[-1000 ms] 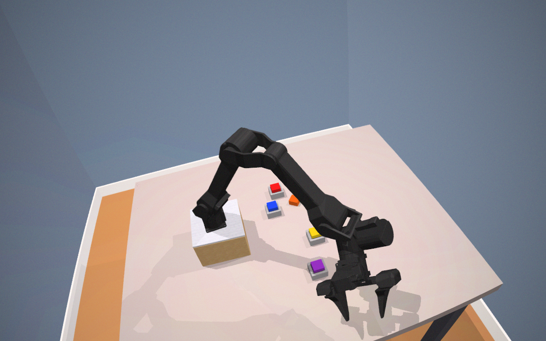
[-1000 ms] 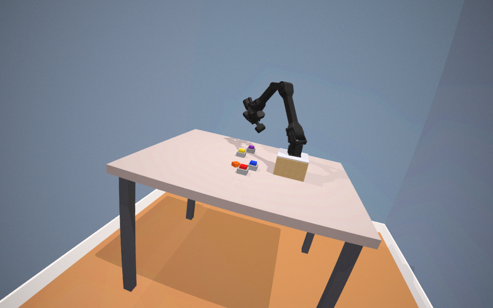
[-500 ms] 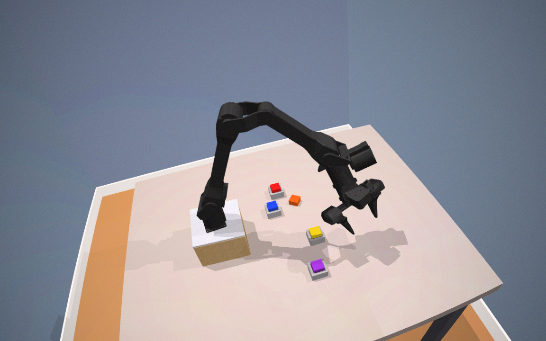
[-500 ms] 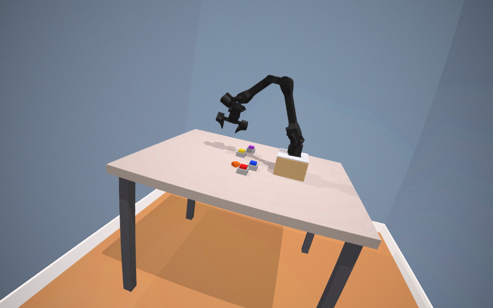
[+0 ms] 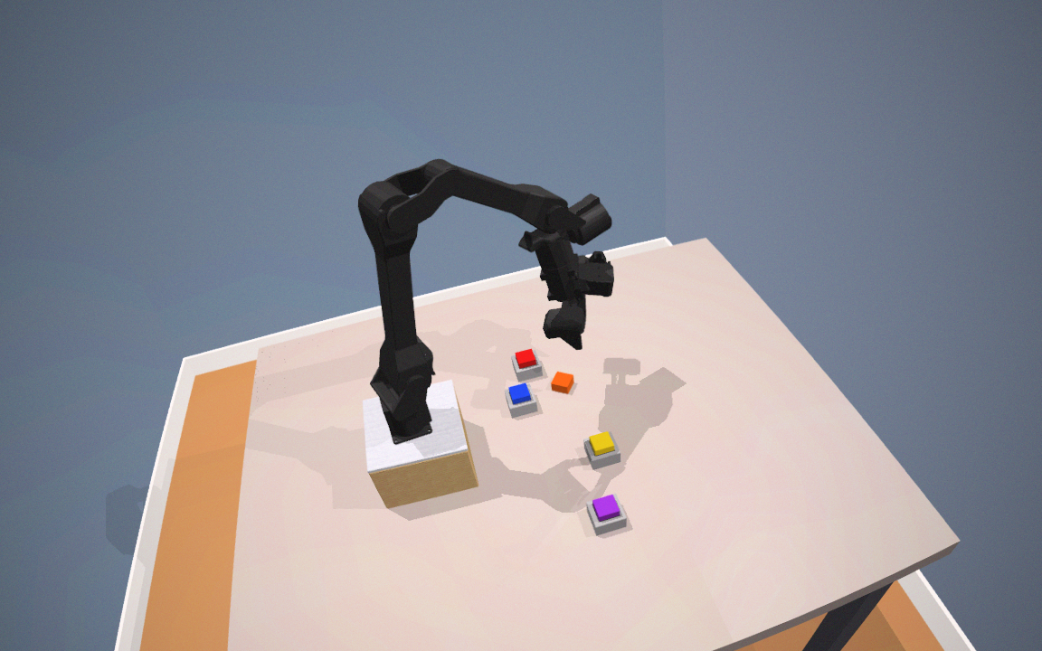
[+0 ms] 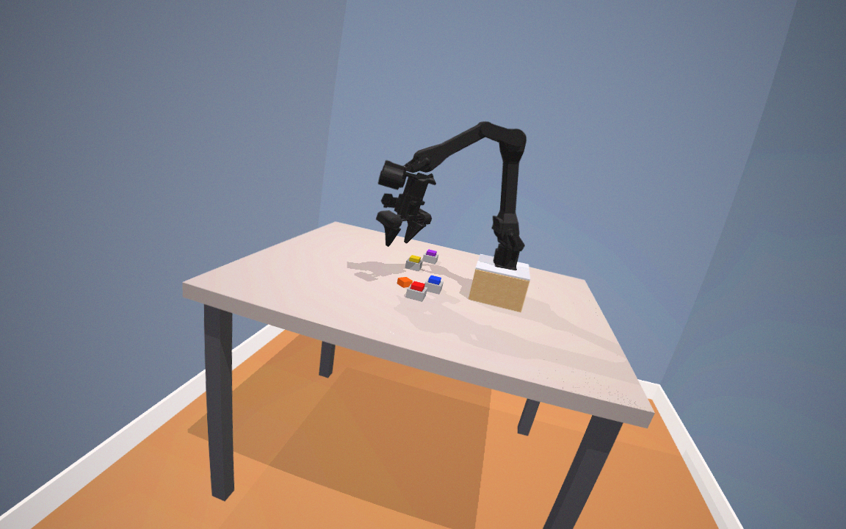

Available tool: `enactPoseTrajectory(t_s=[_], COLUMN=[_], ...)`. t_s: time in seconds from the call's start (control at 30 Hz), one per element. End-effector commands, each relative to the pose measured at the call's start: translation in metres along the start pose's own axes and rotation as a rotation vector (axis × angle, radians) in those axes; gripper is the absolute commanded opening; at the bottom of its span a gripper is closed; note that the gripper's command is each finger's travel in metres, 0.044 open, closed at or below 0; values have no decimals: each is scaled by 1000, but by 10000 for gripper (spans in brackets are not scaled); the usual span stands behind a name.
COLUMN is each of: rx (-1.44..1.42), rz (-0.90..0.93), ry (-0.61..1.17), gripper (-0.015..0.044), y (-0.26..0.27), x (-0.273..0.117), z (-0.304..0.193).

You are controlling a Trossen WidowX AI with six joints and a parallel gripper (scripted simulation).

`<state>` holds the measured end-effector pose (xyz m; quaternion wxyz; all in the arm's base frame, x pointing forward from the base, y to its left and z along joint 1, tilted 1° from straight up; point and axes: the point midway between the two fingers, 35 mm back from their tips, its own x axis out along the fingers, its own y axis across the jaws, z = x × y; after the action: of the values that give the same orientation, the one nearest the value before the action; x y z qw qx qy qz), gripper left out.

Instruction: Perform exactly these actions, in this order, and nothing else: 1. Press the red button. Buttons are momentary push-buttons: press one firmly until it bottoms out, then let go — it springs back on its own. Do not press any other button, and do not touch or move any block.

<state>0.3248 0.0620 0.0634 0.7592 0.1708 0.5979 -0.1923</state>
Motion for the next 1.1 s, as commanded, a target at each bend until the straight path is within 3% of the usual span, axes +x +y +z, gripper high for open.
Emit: enactPoseTrajectory(t_s=[0.0, 0.1, 0.33, 0.5, 0.8, 1.07], rx=[-267, -394, -397, -397, -397, -397], rz=[30, 43, 43, 43, 43, 43], ry=[132, 191, 192, 192, 192, 192], gripper=[400, 400, 400, 269, 32, 20], y=[19, 22, 22, 23, 22, 22], x=[-18, -29, -29, 29, 32, 32], z=[-70, -102, -103, -114, -115, -115])
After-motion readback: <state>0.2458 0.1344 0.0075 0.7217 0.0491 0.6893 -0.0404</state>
